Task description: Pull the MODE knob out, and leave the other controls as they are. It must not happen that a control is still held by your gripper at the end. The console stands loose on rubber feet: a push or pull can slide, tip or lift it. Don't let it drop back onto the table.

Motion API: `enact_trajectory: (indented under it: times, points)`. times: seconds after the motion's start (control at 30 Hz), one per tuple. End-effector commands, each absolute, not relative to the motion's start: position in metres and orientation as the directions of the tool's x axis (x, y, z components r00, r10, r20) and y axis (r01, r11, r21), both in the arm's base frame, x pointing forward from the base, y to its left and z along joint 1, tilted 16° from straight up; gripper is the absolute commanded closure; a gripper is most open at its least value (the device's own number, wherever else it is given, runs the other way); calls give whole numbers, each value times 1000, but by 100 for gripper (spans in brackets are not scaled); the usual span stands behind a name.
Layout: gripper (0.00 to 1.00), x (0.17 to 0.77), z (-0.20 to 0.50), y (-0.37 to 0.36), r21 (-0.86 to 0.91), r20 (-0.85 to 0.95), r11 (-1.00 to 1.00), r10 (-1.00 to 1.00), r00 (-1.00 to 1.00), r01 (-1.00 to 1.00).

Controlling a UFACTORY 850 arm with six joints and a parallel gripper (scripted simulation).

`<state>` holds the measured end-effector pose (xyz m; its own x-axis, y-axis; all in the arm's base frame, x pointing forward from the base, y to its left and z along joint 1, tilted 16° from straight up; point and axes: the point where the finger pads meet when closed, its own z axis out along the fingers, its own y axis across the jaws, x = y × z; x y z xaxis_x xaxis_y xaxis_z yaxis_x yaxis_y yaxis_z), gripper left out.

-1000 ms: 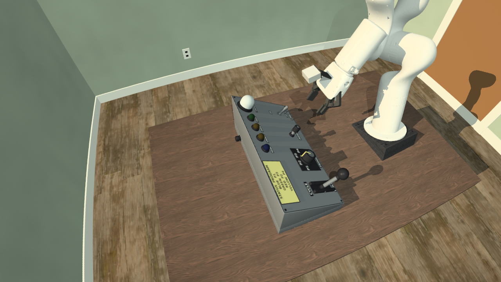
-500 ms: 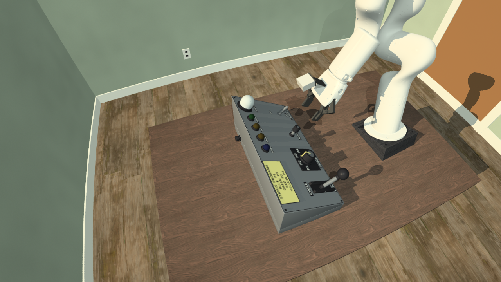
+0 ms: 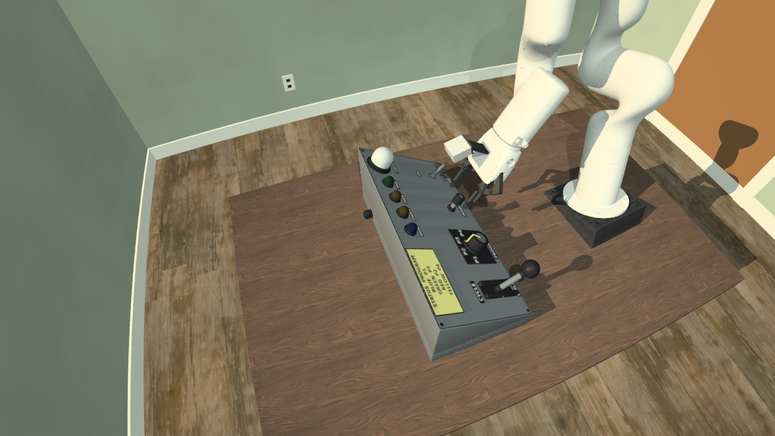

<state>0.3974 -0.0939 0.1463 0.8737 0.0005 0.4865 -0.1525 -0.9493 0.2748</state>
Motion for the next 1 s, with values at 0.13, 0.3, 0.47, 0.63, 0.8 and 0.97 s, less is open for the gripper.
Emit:
enact_trajectory:
  times: [0.13, 0.3, 0.47, 0.63, 0.8, 0.97]
  points:
    - [24, 413, 122, -104, 272, 495, -950, 3, 869, -152]
    - [24, 418, 114, -107, 272, 495, -950, 3, 869, -152]
    - [24, 418, 112, -108, 272, 495, -950, 3, 869, -152]
    - [24, 419, 112, -108, 272, 495, -950, 3, 869, -152]
    - [24, 419, 112, -108, 272, 495, -950, 3, 869, -152]
    - [24, 419, 112, -108, 272, 495, -950, 3, 869, -152]
